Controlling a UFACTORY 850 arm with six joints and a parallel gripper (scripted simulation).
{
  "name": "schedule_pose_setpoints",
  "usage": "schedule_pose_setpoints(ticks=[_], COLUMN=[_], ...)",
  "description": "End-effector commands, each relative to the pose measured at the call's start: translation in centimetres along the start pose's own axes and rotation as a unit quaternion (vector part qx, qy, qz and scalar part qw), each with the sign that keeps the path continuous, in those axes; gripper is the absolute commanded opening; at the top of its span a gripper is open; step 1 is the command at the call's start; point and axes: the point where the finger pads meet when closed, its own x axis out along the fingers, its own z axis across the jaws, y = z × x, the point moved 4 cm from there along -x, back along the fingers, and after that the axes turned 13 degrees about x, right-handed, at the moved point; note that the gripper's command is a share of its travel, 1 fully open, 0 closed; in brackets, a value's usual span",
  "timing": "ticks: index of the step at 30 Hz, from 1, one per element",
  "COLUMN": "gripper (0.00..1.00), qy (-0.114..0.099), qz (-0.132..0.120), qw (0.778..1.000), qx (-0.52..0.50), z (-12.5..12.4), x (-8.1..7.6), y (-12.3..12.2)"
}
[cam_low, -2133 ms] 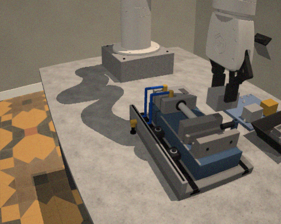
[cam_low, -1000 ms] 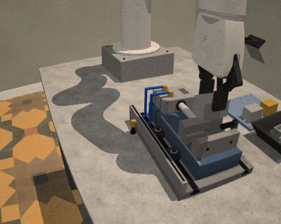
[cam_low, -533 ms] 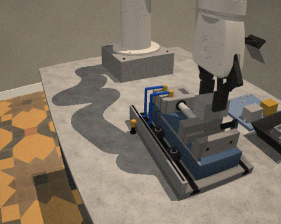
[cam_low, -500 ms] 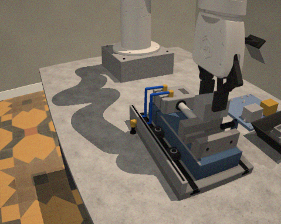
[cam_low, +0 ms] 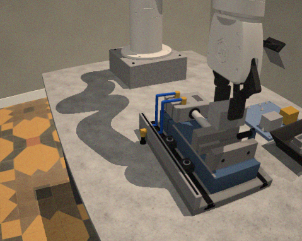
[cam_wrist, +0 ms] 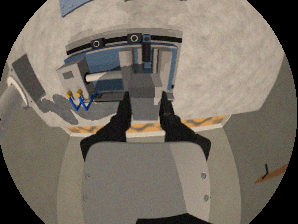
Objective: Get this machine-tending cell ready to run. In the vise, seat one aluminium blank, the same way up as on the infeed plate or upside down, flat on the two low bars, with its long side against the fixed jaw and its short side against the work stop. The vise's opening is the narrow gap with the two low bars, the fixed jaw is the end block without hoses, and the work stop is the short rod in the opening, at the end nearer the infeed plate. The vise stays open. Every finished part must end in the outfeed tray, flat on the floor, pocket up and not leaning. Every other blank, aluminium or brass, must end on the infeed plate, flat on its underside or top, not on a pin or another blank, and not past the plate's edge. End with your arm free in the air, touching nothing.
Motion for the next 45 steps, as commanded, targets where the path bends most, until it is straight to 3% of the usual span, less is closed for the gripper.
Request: schedule_pose_setpoints(ticks=[1,45], gripper=[0.0,0.0], qy=[-0.001,-0.001], qz=[0.0,0.0], qw=[1.0,1.0], qx=[0.0,0.0], z=[0.1,0.1], x=[-0.1,2.1], y=[0.0,0.1])
